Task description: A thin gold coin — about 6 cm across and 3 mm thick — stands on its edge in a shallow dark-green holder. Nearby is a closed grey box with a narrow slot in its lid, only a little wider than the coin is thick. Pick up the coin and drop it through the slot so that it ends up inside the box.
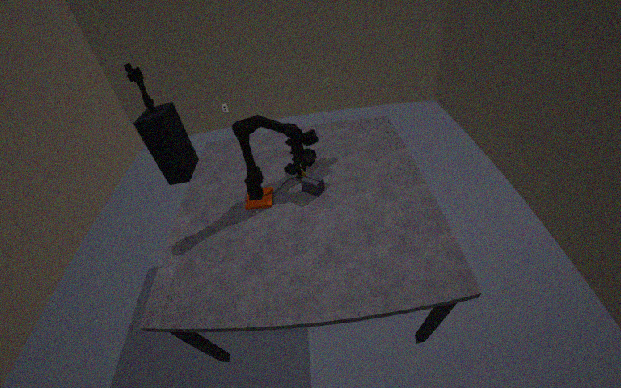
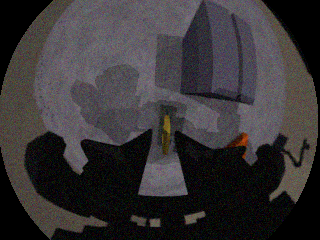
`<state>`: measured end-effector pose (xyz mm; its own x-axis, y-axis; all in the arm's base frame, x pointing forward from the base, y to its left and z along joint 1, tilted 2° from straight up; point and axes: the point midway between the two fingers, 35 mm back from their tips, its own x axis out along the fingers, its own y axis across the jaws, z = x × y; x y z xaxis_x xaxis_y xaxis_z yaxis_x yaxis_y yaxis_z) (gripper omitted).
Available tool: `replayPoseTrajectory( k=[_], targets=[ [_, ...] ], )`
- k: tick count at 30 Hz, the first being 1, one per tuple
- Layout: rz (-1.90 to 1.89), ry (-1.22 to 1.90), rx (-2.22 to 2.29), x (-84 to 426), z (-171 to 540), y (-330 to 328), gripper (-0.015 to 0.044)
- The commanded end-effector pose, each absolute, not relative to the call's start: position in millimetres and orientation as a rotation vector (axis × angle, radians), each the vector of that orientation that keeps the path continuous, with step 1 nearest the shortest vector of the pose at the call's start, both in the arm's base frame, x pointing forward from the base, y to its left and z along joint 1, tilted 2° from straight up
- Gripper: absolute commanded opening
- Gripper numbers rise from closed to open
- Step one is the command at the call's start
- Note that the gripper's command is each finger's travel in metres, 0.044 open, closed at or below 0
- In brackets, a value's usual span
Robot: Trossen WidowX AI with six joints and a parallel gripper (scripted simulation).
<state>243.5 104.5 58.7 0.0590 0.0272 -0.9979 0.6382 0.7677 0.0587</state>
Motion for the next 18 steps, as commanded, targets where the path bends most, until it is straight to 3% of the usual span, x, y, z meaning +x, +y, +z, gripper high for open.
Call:
replayPoseTrajectory(
  k=[1, 9, 15, 18],
  targets=[
    [-0.508, 1.463, 0.579, 241, 50, 105, 0.0161],
    [-0.508, 1.463, 0.579, 241, 40, 104, 0.0161],
    [-0.508, 1.463, 0.579, 241, 40, 104, 0.0003],
    [-0.508, 1.463, 0.579, 241, 40, 104, 0.0]
  ],
)
